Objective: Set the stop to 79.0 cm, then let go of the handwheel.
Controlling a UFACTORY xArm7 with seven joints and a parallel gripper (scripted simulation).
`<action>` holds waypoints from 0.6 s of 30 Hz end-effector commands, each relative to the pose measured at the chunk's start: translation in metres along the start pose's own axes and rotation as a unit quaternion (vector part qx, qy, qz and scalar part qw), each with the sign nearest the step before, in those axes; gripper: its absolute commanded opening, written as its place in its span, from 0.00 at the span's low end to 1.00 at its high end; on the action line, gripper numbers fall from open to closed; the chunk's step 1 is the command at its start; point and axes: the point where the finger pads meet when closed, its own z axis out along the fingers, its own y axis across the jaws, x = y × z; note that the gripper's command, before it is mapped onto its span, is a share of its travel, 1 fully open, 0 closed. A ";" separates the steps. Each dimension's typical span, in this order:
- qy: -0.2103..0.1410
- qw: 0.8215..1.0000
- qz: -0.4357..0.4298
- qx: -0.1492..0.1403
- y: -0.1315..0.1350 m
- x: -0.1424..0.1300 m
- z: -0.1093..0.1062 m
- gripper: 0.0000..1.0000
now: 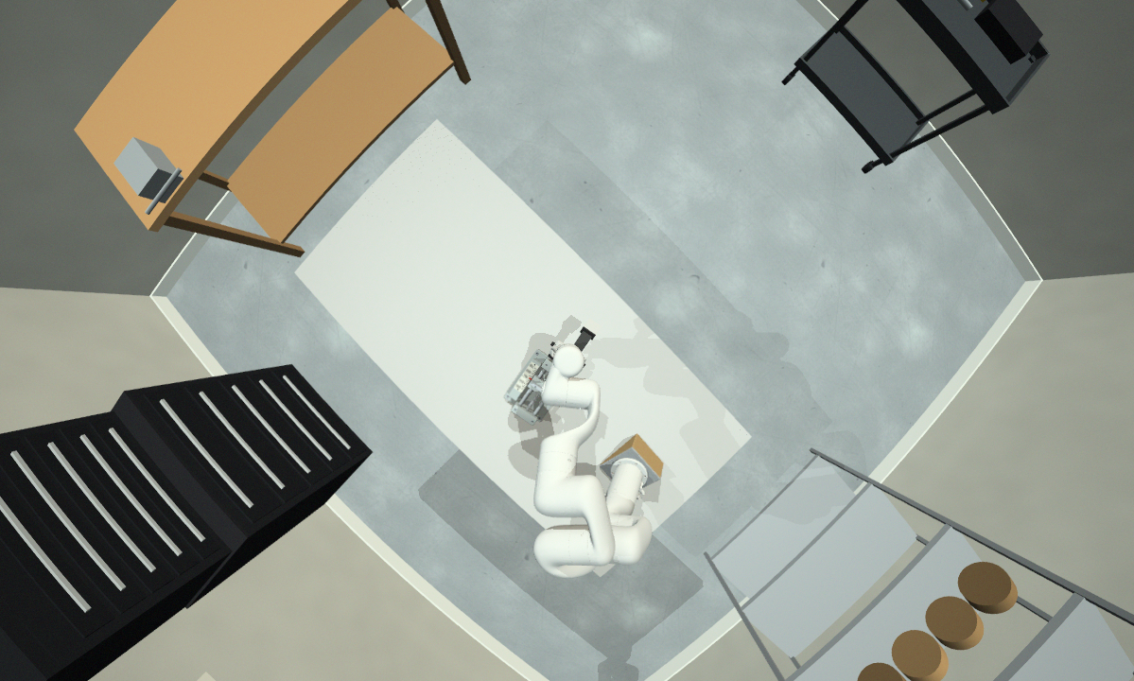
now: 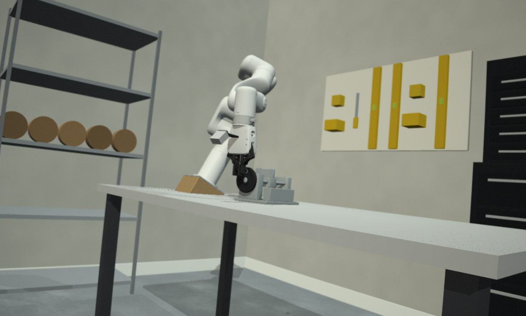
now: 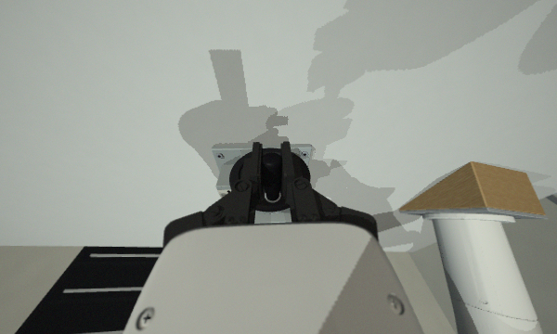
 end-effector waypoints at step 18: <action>0.002 1.000 0.000 0.001 0.027 0.001 0.019 0.06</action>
